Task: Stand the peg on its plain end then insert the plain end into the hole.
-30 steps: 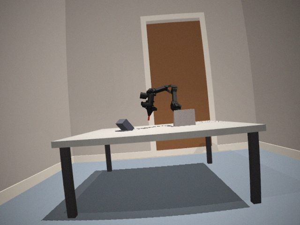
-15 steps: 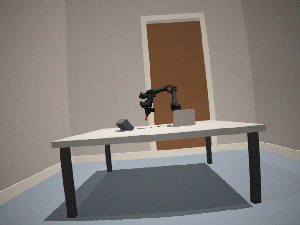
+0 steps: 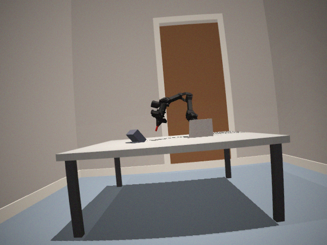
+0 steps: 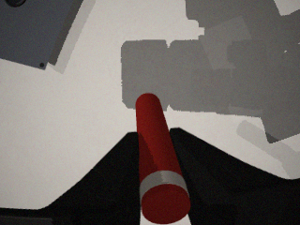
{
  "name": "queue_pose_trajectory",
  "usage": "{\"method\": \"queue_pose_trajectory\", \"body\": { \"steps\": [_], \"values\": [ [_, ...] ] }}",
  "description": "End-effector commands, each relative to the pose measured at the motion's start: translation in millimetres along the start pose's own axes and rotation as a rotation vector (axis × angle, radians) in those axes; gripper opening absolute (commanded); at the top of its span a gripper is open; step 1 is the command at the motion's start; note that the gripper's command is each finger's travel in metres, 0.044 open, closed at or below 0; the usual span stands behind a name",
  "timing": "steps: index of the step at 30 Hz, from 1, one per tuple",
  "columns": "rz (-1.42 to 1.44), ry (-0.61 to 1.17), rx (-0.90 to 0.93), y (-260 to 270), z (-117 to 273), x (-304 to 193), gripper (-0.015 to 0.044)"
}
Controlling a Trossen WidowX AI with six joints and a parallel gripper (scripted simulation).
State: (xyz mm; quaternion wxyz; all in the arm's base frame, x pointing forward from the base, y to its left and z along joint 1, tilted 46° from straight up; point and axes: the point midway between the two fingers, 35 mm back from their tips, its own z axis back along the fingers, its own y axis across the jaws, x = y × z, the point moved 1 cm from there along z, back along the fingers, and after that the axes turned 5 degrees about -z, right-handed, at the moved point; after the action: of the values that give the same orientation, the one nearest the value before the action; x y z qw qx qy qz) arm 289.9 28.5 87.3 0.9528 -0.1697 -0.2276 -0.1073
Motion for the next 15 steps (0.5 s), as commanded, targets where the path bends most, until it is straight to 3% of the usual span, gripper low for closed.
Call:
{"method": "queue_pose_trajectory", "body": {
  "steps": [1,15],
  "values": [
    [0.021,-0.013,0.03,6,-3,1,0.0],
    [0.075,-0.073,0.115,22,-9,10,0.0]
  ]
}}
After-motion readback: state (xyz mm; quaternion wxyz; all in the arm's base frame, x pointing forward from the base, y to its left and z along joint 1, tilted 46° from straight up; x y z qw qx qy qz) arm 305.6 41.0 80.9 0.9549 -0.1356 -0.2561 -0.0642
